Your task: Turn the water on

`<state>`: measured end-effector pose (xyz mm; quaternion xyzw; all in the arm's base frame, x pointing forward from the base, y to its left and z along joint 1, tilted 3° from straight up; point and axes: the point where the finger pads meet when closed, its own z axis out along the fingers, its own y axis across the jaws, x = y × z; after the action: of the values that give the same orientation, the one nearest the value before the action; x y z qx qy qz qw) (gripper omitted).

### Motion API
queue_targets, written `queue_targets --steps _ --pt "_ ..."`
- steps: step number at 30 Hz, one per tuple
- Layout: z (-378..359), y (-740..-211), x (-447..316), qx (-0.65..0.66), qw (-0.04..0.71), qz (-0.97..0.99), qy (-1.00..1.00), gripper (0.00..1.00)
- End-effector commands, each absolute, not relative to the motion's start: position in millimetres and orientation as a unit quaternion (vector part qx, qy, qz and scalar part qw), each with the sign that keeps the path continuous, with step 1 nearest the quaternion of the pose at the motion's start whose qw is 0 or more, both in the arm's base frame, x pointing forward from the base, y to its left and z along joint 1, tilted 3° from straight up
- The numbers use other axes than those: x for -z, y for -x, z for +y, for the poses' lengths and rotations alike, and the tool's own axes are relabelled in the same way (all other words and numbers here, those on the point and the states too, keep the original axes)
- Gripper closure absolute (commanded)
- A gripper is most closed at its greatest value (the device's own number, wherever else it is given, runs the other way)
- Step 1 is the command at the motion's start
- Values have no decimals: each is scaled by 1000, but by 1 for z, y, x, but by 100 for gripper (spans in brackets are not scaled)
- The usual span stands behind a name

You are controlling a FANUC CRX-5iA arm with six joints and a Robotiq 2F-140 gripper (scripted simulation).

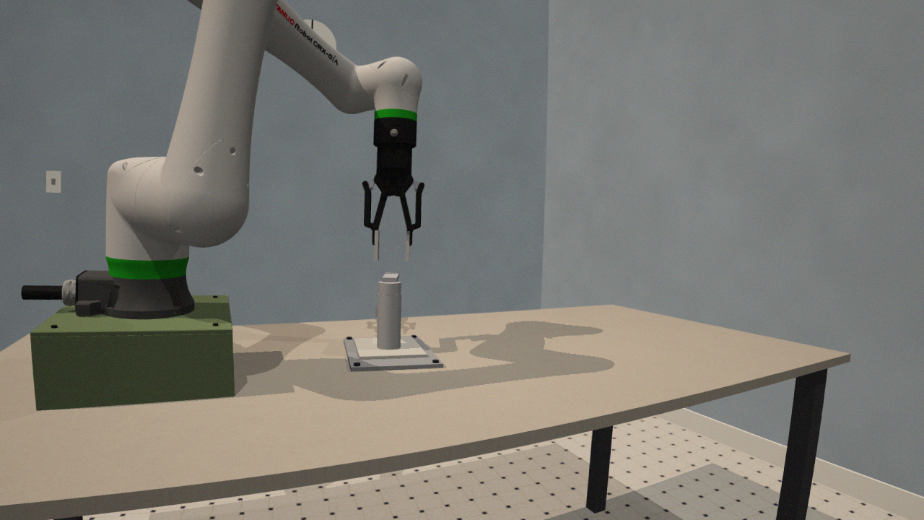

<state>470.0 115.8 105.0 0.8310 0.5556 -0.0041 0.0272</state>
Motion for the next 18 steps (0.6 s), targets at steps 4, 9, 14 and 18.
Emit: queue_targets --steps 4,9,14,18 --pt "115 -470 -97 4 27 556 -831 60" --pt "115 -471 -93 4 27 556 -831 60" --pt "115 -471 -91 4 27 556 -831 60" --pt "115 -471 -90 4 27 556 -831 60"
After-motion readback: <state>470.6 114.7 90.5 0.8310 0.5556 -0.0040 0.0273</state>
